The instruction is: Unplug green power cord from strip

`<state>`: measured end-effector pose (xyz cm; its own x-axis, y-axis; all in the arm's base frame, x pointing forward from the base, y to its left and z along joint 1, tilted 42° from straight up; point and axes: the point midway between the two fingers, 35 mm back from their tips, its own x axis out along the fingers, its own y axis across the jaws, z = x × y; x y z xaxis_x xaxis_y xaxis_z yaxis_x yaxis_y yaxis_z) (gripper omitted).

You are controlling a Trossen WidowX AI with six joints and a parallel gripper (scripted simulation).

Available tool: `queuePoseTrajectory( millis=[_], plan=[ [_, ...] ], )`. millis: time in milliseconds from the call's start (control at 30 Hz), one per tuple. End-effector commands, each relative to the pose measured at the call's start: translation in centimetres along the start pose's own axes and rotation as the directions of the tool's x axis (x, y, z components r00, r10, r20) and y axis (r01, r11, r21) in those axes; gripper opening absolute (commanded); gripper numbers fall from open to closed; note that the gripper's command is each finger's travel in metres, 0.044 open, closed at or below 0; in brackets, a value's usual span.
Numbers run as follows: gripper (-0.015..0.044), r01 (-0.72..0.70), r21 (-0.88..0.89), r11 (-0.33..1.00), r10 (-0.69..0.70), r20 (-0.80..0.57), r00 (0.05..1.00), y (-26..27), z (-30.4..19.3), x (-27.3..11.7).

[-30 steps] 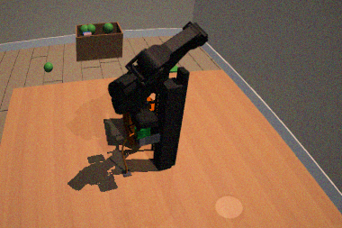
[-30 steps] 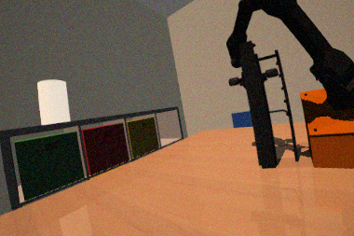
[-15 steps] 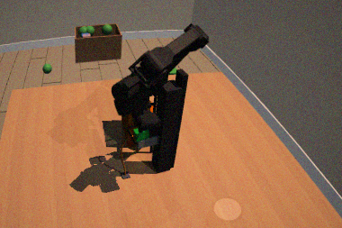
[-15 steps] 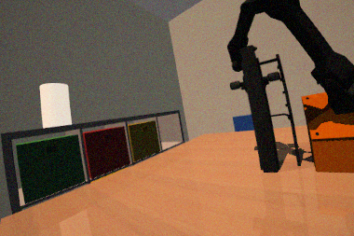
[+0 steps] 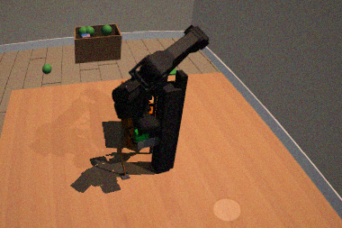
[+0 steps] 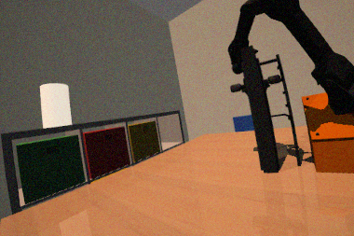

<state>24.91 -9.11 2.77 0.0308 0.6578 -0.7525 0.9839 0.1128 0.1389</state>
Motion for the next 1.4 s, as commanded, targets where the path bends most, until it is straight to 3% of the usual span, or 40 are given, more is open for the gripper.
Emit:
queuePoseTrajectory(
  millis=[0,100,367,1367],
  plan=[
    [0.0134,0.000,0.000,1.000,0.000,0.000,1.000,0.0,0.0,0.0],
    [0.0055,0.000,0.000,1.000,0.000,0.000,1.000,0.0,0.0,0.0],
    [0.0002,0.000,0.000,1.000,0.000,0.000,1.000,0.0,0.0,0.0],
    [0.0000,0.000,0.004,1.000,0.000,0.000,1.000,0.2,4.4,-0.3]
  ],
)
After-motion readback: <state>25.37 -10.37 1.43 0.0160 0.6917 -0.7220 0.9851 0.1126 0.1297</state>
